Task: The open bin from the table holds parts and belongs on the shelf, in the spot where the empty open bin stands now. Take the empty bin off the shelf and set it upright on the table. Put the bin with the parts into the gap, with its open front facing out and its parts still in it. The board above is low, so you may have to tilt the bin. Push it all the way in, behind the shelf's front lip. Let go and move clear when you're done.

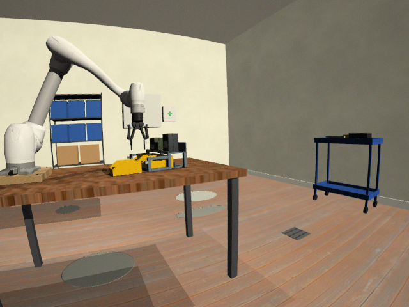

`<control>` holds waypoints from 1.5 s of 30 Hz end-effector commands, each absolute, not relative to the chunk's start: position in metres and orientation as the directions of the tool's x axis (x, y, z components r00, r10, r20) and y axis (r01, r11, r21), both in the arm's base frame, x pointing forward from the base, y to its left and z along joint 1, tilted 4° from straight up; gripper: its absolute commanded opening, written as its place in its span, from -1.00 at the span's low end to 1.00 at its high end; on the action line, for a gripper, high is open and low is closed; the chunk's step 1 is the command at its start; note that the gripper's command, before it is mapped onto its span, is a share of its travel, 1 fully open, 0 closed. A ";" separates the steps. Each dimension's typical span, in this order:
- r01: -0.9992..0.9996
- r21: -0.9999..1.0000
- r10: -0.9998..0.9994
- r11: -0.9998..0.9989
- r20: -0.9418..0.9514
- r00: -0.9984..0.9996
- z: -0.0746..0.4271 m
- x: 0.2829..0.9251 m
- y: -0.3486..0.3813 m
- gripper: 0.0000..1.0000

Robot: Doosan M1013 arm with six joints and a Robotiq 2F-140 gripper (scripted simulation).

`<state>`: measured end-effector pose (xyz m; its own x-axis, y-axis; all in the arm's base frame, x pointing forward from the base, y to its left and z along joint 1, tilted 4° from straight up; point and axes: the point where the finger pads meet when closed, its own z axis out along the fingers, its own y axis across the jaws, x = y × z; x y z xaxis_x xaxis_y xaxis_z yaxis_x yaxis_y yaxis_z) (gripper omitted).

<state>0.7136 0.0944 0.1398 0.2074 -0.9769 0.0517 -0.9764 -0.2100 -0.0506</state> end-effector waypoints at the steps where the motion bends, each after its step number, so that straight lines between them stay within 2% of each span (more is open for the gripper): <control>1: -0.977 -0.051 -0.977 -0.208 0.048 0.206 0.142 0.716 0.094 0.23; 24: -0.977 -0.051 -0.977 -0.208 0.048 0.206 0.138 0.716 0.094 0.23; 45: -0.977 -0.051 -0.977 -0.208 0.048 0.206 0.107 0.719 0.092 0.23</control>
